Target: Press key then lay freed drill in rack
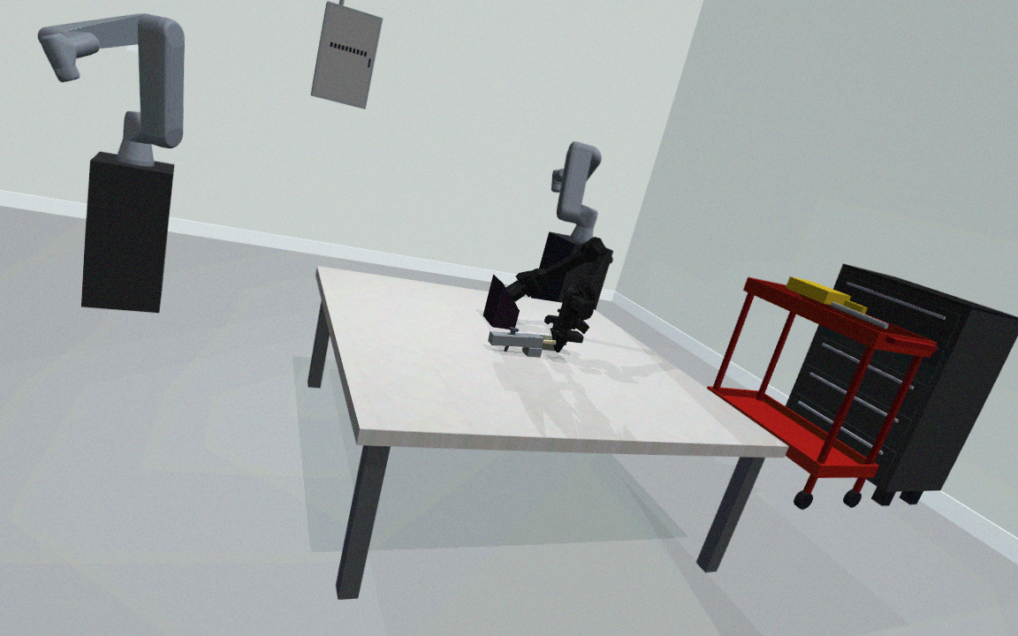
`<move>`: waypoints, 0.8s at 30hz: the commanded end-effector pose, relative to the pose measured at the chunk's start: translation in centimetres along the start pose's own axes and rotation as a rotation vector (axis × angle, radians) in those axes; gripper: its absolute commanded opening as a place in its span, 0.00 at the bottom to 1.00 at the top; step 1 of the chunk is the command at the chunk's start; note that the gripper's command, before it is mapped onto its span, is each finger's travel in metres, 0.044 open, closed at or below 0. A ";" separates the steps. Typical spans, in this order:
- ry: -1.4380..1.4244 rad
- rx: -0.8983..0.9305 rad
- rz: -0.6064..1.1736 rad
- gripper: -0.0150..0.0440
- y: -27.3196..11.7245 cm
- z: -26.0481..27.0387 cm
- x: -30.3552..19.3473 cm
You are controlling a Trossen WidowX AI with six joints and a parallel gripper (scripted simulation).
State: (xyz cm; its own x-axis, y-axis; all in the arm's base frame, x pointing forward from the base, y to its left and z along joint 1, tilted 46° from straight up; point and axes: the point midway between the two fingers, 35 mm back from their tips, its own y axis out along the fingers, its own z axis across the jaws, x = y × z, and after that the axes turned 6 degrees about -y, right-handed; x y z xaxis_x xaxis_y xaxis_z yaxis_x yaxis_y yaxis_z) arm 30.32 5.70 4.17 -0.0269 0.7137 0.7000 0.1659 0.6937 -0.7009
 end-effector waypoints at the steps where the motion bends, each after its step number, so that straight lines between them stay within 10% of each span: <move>1: -0.001 -0.007 0.000 0.25 -0.3 -0.3 0.7; 24: -0.001 -0.007 -0.002 0.25 -0.6 -0.8 4.0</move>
State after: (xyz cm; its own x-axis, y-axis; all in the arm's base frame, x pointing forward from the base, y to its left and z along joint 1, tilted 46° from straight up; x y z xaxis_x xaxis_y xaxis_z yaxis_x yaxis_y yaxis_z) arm 30.62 7.89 6.83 -0.0261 0.7080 0.7057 0.1637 0.6995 -0.6957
